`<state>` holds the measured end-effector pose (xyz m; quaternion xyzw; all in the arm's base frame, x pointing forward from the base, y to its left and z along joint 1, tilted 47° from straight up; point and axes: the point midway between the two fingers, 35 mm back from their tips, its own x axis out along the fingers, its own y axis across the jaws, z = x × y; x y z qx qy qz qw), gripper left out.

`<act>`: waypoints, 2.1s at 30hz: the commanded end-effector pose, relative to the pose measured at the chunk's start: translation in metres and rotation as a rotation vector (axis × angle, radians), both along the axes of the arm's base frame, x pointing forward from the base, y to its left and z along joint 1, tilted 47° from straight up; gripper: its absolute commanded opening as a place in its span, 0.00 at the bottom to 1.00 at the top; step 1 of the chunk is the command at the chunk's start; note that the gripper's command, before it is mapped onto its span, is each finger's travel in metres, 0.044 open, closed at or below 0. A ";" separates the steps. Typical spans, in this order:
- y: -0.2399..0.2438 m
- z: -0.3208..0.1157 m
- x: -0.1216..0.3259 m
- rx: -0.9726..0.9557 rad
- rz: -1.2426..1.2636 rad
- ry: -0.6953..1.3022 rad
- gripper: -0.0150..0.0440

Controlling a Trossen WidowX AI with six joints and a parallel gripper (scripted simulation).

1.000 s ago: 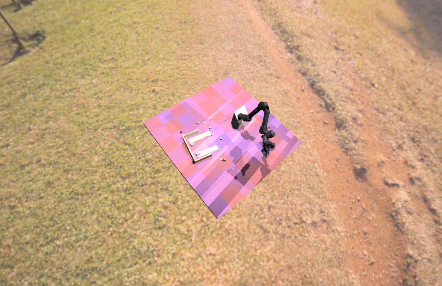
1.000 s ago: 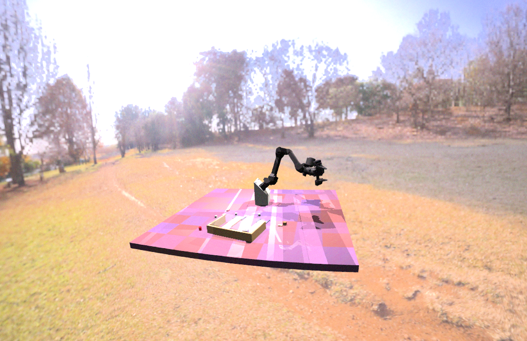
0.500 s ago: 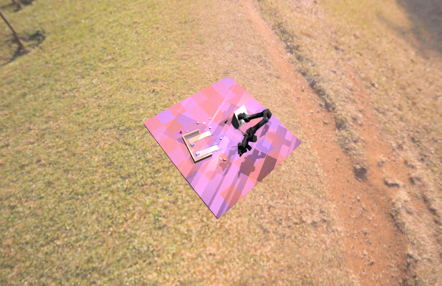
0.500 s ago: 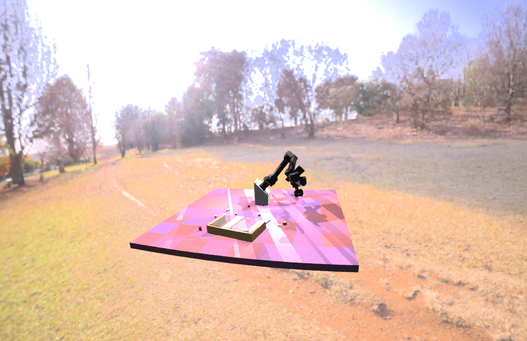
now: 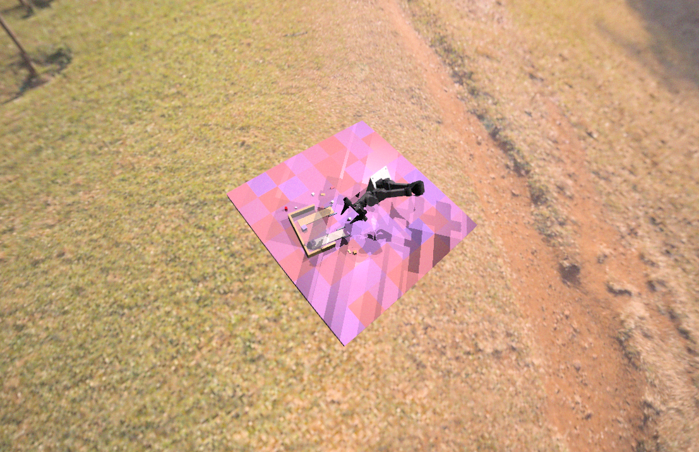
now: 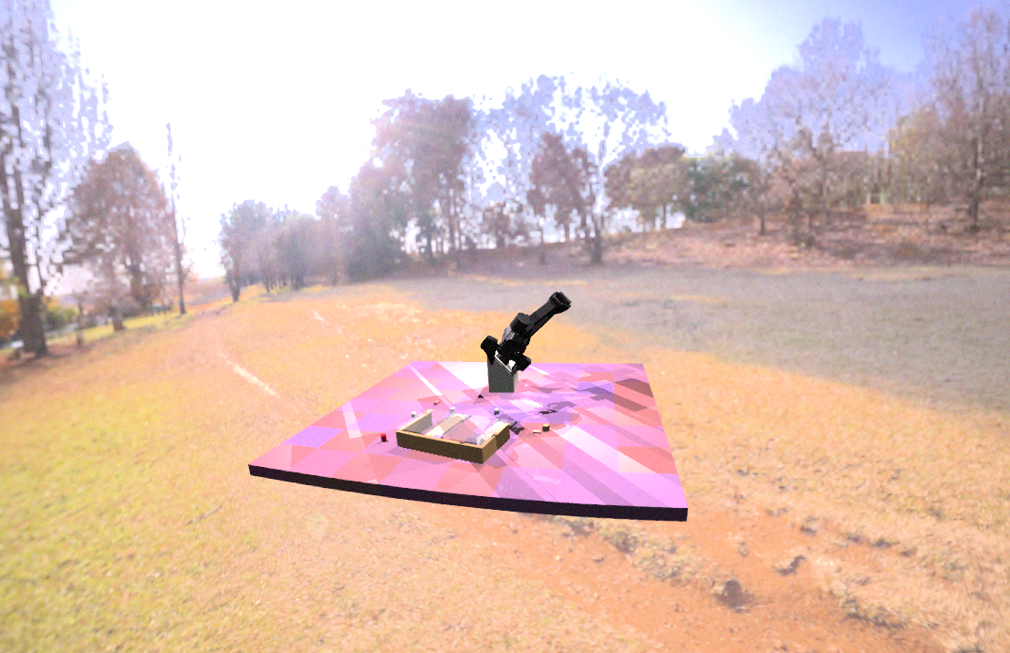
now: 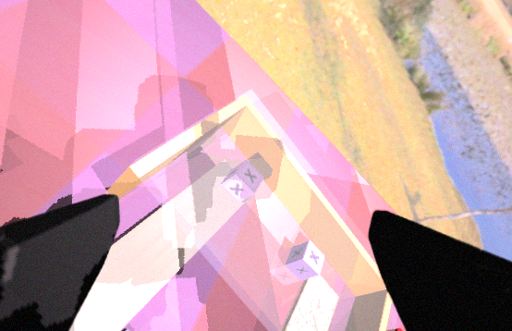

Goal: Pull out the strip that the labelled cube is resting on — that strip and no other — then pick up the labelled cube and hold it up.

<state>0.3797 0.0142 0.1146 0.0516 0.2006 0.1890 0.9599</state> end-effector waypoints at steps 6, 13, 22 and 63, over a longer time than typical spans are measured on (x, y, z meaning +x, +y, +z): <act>-0.075 -0.084 -0.060 0.573 -0.258 0.382 0.93; -0.075 -0.084 -0.061 0.579 -0.261 0.385 0.93; -0.071 -0.087 -0.050 0.585 -0.239 0.438 0.80; 0.080 -0.084 0.032 0.469 0.103 1.302 0.25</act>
